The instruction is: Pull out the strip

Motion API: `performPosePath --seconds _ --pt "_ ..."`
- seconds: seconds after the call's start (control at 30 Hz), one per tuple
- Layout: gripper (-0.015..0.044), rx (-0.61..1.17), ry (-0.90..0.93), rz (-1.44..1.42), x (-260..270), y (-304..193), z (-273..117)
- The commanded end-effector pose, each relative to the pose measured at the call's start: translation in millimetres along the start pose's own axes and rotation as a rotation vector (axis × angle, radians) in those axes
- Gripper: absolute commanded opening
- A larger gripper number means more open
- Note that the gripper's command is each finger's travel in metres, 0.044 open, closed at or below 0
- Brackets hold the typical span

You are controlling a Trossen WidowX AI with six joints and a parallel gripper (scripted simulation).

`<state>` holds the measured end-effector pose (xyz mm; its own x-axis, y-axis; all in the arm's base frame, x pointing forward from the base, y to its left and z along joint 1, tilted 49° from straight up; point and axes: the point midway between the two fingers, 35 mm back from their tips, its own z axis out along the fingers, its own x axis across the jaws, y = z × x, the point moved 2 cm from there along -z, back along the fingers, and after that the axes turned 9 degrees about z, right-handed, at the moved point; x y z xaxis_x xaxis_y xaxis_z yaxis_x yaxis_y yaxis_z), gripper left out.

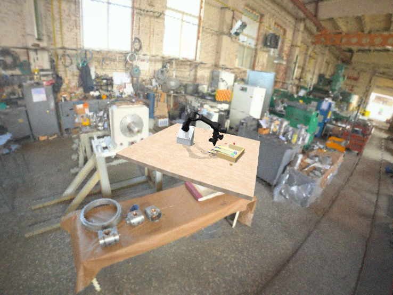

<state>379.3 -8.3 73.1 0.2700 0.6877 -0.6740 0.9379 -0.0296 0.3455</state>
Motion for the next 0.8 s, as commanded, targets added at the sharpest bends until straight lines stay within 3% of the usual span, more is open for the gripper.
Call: performPosePath --seconds 0.0,0.77 --pt "0.0000 0.022 0.001 0.005 -1.0 0.1 0.3" --pt "0.0000 0.022 0.001 0.005 1.0 0.5 36.8"
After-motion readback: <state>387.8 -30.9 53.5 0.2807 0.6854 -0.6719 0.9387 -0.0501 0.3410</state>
